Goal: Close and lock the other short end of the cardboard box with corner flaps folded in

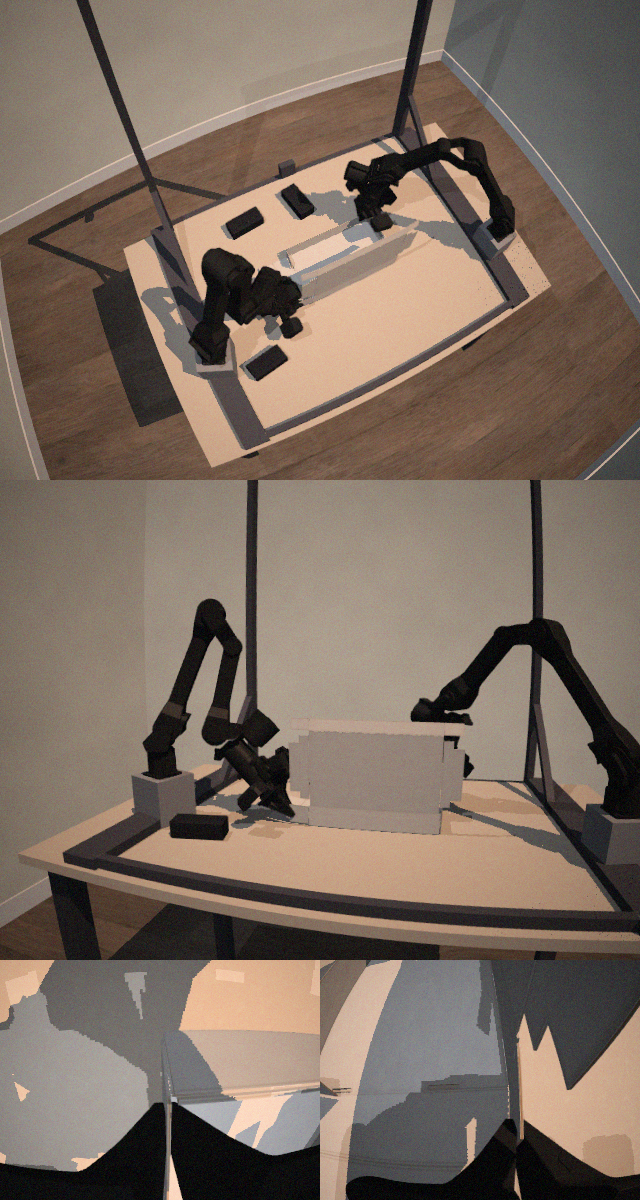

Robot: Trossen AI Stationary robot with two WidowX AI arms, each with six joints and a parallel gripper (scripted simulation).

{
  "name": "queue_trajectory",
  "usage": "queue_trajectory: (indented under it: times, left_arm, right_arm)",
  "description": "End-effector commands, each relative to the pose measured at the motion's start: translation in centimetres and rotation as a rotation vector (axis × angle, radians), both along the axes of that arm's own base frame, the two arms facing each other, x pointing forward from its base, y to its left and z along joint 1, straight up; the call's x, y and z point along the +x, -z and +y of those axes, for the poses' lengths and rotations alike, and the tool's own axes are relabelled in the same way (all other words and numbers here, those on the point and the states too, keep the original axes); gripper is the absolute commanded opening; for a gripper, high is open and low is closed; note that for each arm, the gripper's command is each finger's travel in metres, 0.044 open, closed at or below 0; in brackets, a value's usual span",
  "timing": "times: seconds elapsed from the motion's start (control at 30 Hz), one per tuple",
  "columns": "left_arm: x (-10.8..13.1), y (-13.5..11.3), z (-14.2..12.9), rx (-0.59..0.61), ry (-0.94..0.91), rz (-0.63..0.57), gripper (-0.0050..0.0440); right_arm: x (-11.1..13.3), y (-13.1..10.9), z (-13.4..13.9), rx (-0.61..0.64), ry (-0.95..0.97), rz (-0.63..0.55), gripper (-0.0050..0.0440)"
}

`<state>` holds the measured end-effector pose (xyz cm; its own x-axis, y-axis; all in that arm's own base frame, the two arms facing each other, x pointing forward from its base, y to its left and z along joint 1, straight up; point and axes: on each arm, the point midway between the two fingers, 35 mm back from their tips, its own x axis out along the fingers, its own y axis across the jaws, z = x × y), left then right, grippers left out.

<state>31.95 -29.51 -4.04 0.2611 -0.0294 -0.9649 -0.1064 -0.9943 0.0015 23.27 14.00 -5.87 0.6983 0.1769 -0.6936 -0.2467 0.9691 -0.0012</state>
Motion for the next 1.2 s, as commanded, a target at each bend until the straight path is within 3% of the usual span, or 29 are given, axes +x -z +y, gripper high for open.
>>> queue_trajectory:
  times: [0.0, 0.33, 0.53, 0.9, 1.17]
  left_arm:
    - [0.4, -1.1, -0.5, -0.023, 0.003, -0.019, 0.0003]
    - [0.4, -1.1, -0.5, -0.023, 0.003, -0.019, 0.0003]
    - [0.4, -1.1, -0.5, -0.023, 0.003, -0.019, 0.0003]
    - [0.4, -1.1, -0.5, -0.023, 0.003, -0.019, 0.0003]
    - [0.4, -1.1, -0.5, -0.023, 0.003, -0.019, 0.0003]
  right_arm:
    - [0.3, -0.3, 0.4, 0.010, -0.002, -0.009, 0.0000]
    - [0.3, -0.3, 0.6, 0.010, -0.002, -0.009, 0.0000]
    - [0.4, -0.3, 1.1, 0.006, 0.118, 0.023, 0.0000]
    - [0.6, -0.5, 1.2, 0.006, 0.123, 0.024, 0.0000]
    - [0.8, -0.7, 1.6, 0.006, 0.238, 0.057, 0.0000]
